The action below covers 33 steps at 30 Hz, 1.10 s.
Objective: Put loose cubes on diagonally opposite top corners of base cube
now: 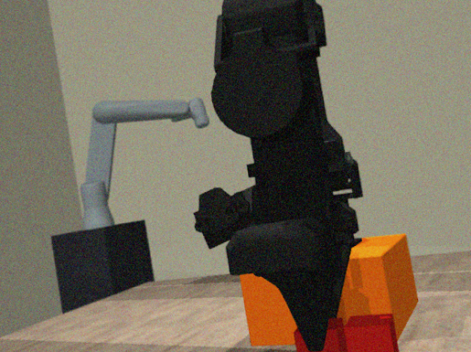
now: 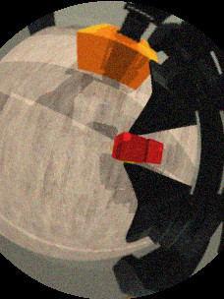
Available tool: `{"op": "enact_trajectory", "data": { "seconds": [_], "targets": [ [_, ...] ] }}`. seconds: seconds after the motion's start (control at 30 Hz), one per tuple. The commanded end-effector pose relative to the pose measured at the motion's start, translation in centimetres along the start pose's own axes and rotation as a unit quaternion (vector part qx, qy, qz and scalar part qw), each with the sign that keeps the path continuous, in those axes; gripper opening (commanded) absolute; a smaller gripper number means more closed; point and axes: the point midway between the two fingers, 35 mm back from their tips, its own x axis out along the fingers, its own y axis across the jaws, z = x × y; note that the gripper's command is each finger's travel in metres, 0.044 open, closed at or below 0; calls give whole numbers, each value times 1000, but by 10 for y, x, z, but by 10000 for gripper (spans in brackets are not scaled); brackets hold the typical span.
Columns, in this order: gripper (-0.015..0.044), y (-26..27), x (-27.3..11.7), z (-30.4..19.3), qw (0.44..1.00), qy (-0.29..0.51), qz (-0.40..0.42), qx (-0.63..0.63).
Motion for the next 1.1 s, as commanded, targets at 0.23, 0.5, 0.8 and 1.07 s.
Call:
{"op": "enact_trajectory", "data": {
  "seconds": [0.23, 0.5, 0.8, 1.07],
  "targets": [
    [205, 0, -12, 0, 1000, 0, 0, 0],
    [205, 0, -24, 0, 1000, 0, 0, 0],
    [205, 0, -38, 0, 1000, 0, 0, 0],
    [205, 0, -50, 0, 1000, 0, 0, 0]
  ]
}}
